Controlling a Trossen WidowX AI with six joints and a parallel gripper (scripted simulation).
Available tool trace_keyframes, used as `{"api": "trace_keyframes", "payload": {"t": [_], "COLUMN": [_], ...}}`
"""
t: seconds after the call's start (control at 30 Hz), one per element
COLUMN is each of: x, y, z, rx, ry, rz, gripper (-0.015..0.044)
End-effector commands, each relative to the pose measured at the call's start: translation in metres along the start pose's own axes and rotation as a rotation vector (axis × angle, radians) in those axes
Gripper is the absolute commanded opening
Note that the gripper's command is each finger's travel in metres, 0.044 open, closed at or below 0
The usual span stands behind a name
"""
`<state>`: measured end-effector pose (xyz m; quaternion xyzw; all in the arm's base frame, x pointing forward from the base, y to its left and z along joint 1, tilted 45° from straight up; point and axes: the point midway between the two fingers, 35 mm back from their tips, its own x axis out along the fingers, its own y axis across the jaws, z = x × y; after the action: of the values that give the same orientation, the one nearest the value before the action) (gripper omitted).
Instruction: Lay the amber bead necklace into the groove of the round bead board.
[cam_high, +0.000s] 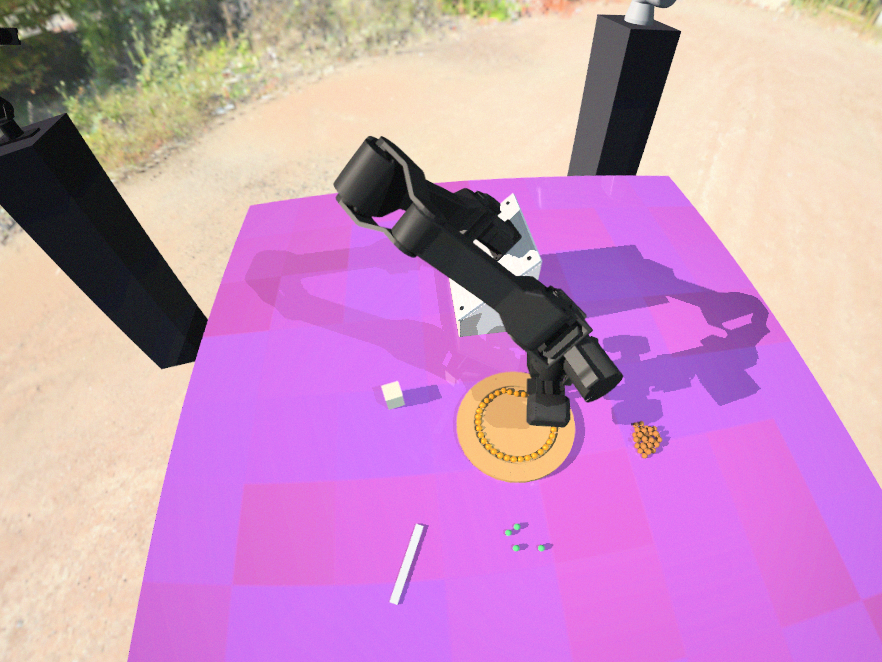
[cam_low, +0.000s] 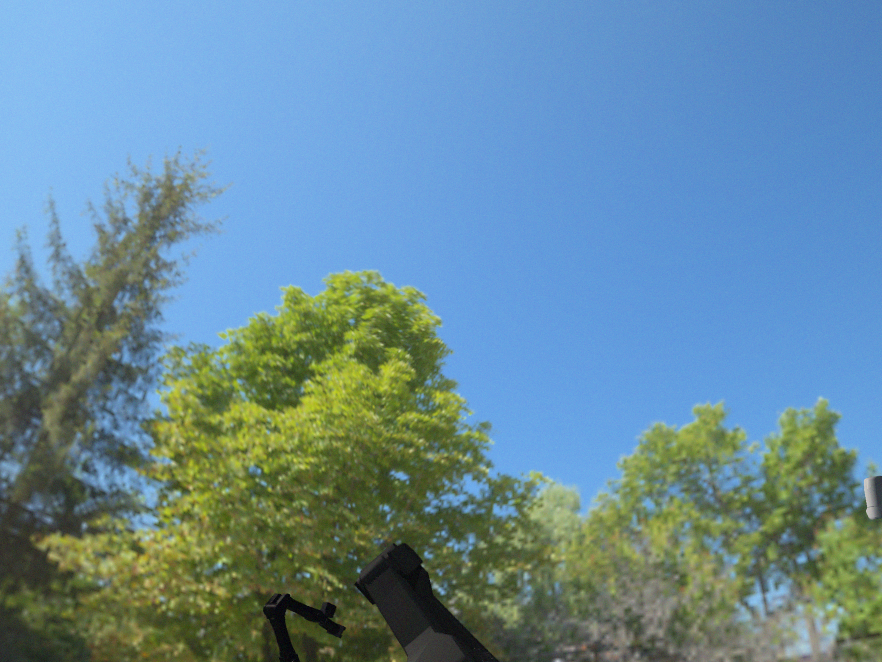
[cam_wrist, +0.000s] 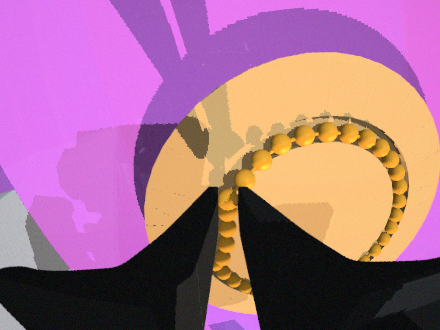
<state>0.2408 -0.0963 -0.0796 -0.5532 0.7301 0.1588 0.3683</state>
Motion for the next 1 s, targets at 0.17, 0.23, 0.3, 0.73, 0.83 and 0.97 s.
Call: {"api": "trace_keyframes", "payload": {"t": [0.17, 0.23, 0.3, 0.73, 0.83, 0.97], "x": [0.0085, 0.0088, 0.0059, 0.0023, 0.0023, 0.0006], "y": [0.0017, 0.0018, -0.0002, 0.0011, 0.0009, 0.0009], "z": [-0.0002, -0.0002, 0.0003, 0.0, 0.0002, 0.0002], "rx": [0.005, 0.005, 0.011, 0.007, 0.005, 0.005], "ry": [-0.001, -0.001, -0.005, -0.002, -0.002, -0.001], "rz": [0.002, 0.002, -0.002, 0.001, 0.001, 0.002], "gripper": [0.0, 0.0, 0.0053, 0.0394, 0.044, 0.044]}}
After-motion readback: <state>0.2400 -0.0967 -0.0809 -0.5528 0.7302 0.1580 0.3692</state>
